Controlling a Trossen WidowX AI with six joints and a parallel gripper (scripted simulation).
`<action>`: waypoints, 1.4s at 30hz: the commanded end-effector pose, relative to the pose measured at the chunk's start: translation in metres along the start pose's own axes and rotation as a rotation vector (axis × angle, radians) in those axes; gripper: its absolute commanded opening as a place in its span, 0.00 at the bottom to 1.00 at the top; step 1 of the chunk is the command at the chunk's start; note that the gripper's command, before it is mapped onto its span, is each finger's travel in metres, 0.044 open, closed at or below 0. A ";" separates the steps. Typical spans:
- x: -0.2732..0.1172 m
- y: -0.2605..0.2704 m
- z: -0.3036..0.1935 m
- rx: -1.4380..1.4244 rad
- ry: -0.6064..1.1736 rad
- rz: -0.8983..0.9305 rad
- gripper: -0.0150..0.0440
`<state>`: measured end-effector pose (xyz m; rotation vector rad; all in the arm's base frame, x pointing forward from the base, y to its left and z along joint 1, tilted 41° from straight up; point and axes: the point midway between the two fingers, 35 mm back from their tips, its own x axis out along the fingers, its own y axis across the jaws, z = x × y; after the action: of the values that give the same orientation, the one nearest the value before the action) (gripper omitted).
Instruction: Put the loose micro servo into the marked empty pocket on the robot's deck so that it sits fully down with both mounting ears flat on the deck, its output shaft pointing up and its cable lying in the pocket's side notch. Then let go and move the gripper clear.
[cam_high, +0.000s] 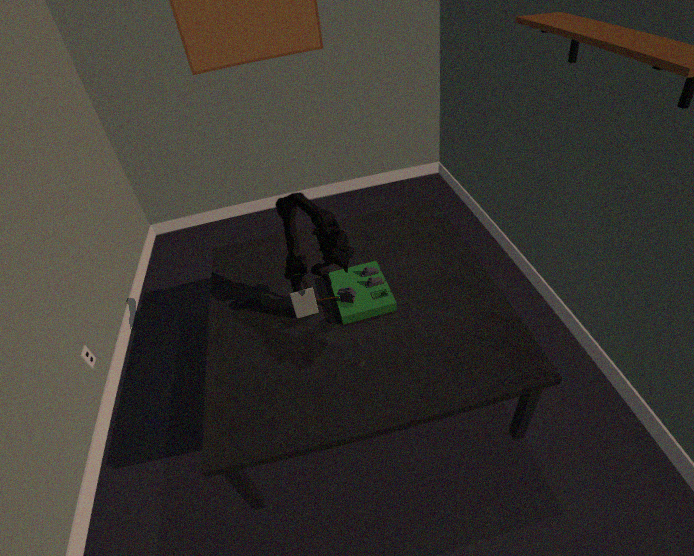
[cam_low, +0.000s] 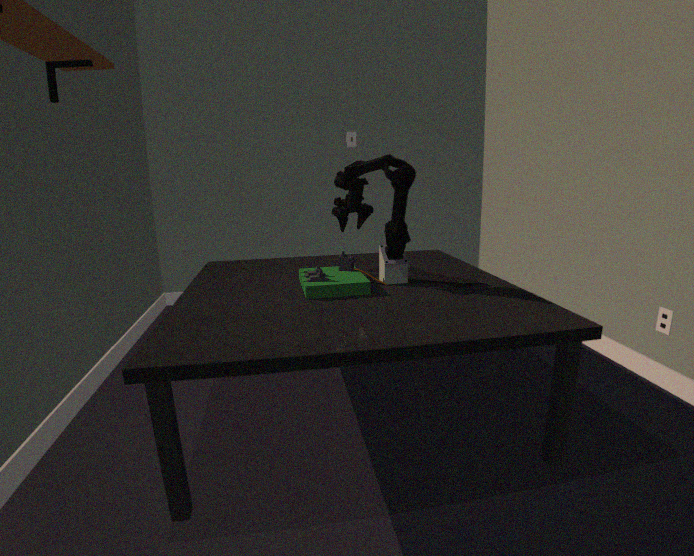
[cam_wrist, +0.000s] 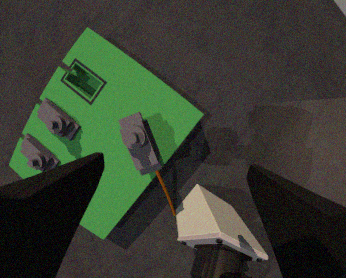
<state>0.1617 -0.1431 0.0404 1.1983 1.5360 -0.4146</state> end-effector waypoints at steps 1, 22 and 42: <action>0.019 0.010 -0.008 -0.126 0.071 0.019 1.00; 0.071 0.034 -0.036 -0.442 0.233 0.082 1.00; 0.104 0.035 -0.044 -0.442 0.234 0.084 1.00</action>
<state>0.1813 -0.0518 -0.0198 0.9652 1.6522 0.1260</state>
